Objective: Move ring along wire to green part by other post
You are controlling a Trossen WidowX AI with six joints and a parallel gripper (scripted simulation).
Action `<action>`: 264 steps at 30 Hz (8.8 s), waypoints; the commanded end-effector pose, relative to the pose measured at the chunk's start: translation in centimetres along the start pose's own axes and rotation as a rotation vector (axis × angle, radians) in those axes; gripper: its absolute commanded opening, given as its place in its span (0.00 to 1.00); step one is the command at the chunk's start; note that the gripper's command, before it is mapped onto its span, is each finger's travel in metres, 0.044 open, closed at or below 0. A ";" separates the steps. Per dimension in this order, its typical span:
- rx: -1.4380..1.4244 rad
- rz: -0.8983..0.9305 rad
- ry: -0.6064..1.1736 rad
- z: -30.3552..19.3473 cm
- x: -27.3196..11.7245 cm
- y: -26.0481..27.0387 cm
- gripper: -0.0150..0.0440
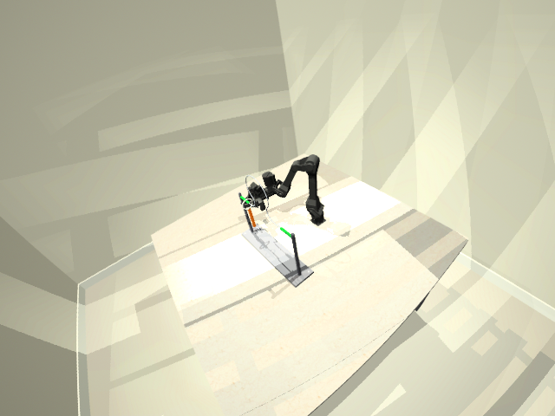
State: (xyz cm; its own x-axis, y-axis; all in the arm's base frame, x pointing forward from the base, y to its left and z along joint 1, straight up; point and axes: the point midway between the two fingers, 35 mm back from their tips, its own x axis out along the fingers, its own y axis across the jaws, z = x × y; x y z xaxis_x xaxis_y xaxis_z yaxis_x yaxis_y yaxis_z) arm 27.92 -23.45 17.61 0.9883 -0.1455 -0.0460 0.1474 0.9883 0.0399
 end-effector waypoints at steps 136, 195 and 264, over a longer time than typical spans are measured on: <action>-0.069 0.201 0.028 -5.4 2.4 10.9 0.00; -0.028 0.202 0.033 -4.7 1.6 14.8 0.00; 1.115 0.552 0.619 7.0 -8.6 28.9 0.00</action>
State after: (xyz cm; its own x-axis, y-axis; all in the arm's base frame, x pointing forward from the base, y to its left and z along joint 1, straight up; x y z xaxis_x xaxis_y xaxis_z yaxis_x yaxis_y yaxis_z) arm 24.38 5.74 25.09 0.8089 0.5502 -0.2073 -0.0165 0.3738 0.9274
